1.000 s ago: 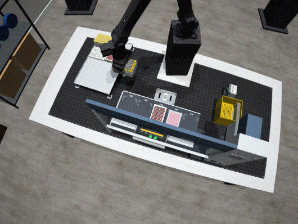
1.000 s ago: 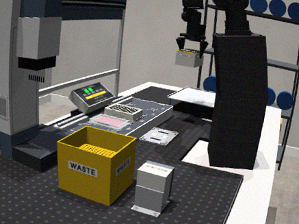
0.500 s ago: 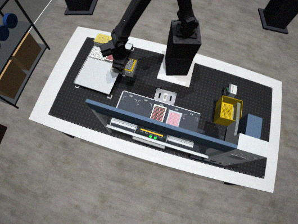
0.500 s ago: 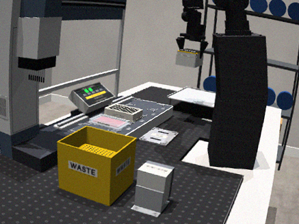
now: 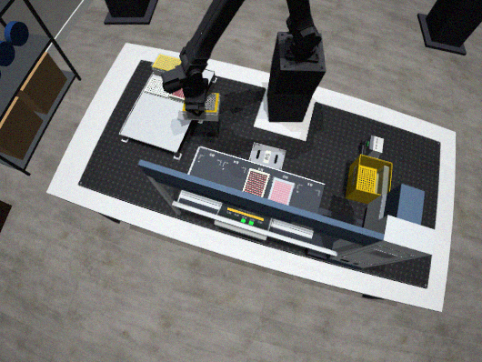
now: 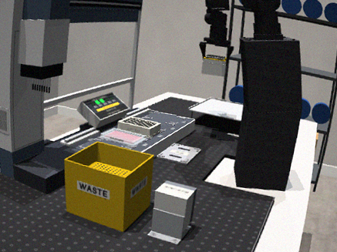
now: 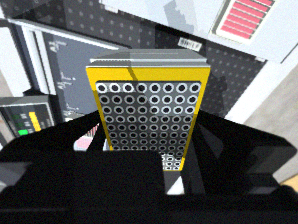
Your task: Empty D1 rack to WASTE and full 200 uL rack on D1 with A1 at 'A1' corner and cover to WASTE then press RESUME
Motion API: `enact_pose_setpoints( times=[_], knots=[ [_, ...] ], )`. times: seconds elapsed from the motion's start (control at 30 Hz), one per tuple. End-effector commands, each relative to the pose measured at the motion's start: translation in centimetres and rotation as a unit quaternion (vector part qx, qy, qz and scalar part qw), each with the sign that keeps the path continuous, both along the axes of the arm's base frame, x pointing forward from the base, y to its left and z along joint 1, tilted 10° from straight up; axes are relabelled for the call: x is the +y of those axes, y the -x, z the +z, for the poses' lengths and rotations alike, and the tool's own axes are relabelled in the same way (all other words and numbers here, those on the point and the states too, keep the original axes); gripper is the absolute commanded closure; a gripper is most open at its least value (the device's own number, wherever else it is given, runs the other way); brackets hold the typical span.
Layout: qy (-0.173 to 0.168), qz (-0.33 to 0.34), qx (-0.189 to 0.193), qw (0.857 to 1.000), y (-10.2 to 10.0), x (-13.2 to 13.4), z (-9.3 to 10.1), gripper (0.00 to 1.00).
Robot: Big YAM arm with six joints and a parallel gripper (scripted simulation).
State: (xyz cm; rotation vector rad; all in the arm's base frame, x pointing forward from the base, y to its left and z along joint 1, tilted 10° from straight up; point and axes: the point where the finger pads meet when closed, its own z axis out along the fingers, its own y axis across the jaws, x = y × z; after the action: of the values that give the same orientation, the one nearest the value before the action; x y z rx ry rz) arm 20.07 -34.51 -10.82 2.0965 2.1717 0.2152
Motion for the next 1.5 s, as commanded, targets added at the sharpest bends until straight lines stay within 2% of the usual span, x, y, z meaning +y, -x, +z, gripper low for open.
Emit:
enact_pose_setpoints(
  times=[0.0,0.1,0.33,0.6,0.67,0.83,1.47],
  knots=[
    [0.012,0.06,0.0,0.998,-0.27,-0.72,-0.35,1.0],
    [0.014,0.07,0.0,0.997,-0.27,-0.72,-0.35,1.0],
    [0.026,0.138,-0.002,0.99,-0.27,-0.72,-0.35,1.0],
    [0.04,0.216,-0.003,0.976,-0.27,-0.72,-0.35,1.0],
    [0.04,0.216,-0.003,0.976,-0.27,-0.72,-0.35,1.0],
    [0.049,0.262,-0.004,0.964,-0.27,-0.72,-0.35,1.0],
    [0.048,0.262,-0.004,0.964,-0.25,-0.69,-0.36,1.0]
  ],
)
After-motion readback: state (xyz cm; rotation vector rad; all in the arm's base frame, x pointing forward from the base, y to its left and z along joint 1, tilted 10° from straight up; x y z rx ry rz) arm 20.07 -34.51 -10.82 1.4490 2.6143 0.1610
